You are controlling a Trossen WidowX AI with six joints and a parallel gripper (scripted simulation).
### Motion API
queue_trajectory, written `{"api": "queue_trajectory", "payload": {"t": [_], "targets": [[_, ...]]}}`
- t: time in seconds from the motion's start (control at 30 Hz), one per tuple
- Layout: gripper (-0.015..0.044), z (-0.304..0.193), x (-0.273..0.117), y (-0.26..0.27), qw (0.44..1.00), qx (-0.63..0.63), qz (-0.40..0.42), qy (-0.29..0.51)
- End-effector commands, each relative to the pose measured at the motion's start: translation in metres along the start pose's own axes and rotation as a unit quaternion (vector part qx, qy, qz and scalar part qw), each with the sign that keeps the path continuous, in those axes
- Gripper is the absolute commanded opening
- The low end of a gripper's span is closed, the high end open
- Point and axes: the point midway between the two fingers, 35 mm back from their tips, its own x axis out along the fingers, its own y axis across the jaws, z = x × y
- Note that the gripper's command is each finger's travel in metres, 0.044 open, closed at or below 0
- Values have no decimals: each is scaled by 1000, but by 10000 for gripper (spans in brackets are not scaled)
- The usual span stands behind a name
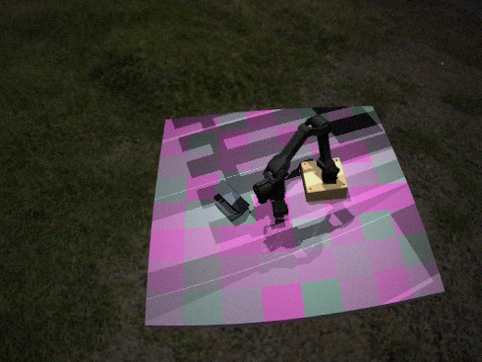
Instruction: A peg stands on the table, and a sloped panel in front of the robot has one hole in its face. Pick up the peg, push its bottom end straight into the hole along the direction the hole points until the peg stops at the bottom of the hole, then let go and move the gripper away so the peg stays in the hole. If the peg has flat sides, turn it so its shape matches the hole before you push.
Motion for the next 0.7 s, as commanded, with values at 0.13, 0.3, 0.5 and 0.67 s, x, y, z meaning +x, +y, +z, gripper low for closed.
{"api": "queue_trajectory", "payload": {"t": [0.13,0.3,0.5,0.67], "targets": [[0,2,-33,0,1000,1,3,-1],[0,2,-46,-1,1000,1,4,0],[0,5,-44,-3,1000,16,15,-2],[0,8,-41,-6,999,33,29,-5]]}}
